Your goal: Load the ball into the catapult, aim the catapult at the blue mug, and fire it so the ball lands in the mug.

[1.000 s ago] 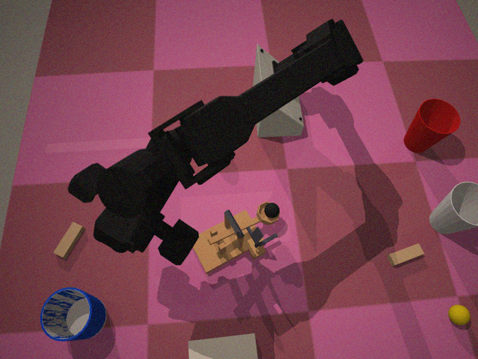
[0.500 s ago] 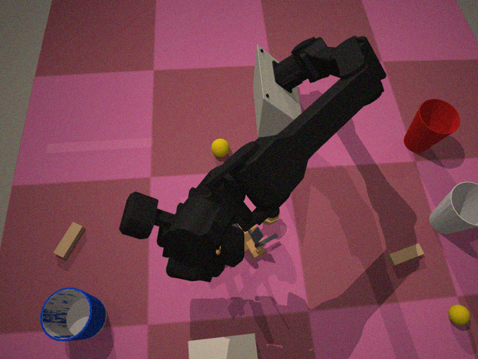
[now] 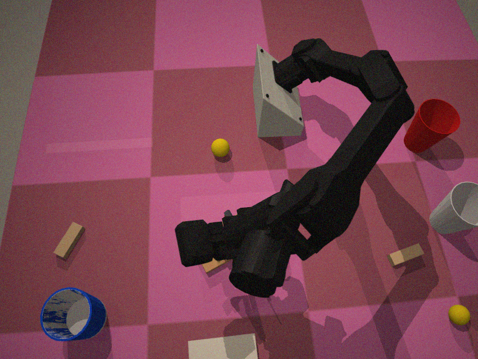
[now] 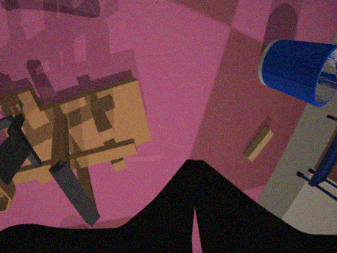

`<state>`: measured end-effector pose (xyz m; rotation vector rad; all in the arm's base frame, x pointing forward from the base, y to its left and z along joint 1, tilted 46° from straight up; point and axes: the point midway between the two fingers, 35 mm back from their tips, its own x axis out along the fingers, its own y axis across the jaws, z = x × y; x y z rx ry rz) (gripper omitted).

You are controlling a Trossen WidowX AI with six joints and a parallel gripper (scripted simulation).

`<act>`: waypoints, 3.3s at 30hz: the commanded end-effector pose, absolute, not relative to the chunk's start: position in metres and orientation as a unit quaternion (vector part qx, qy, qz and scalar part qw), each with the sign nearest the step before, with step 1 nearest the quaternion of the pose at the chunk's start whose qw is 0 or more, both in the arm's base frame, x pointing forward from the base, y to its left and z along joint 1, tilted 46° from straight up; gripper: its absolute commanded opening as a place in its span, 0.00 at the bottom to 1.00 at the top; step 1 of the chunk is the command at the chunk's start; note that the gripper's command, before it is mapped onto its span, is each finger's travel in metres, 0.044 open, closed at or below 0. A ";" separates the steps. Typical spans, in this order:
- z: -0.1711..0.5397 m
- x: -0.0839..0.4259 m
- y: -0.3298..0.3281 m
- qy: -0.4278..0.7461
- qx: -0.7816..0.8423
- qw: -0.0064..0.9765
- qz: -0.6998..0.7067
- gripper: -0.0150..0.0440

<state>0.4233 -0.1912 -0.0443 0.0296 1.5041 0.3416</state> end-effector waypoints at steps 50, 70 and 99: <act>0.013 0.384 -0.047 0.678 -0.265 0.495 0.474 0.25; -0.010 0.387 -0.024 0.678 -0.265 0.496 0.474 0.25; -0.049 0.387 0.018 0.677 -0.265 0.496 0.475 0.25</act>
